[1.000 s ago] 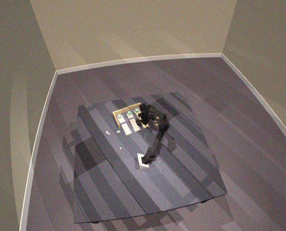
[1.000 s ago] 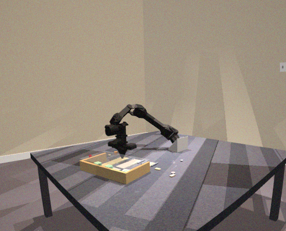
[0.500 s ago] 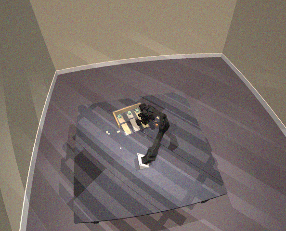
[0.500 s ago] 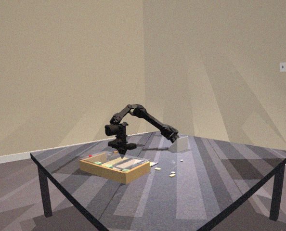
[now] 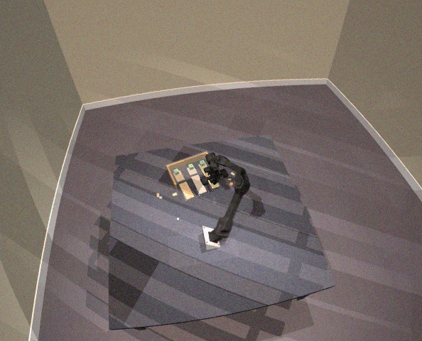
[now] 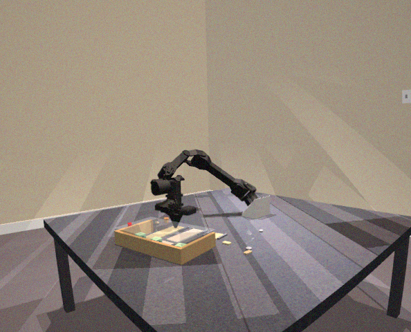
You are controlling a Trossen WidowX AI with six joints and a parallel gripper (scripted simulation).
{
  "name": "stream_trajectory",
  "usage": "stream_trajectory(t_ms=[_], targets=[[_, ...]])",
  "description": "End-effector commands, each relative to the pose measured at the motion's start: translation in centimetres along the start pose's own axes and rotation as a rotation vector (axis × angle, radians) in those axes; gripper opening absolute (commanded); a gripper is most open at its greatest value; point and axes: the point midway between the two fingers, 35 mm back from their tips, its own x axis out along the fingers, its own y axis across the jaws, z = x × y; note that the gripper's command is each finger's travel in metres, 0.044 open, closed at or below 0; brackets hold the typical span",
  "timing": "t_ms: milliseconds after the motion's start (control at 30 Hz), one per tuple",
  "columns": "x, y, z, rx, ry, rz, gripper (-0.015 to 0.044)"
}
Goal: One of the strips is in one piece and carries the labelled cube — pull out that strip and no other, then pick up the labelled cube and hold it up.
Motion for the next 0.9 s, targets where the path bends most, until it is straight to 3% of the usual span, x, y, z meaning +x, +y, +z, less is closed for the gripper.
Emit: stream_trajectory(t_ms=[0,867], targets=[[0.38,-0.13,-0.02,0.000,0.006,-0.001,0.0000],[0.58,-0.10,-0.53,0.000,0.006,-0.001,0.0000]])
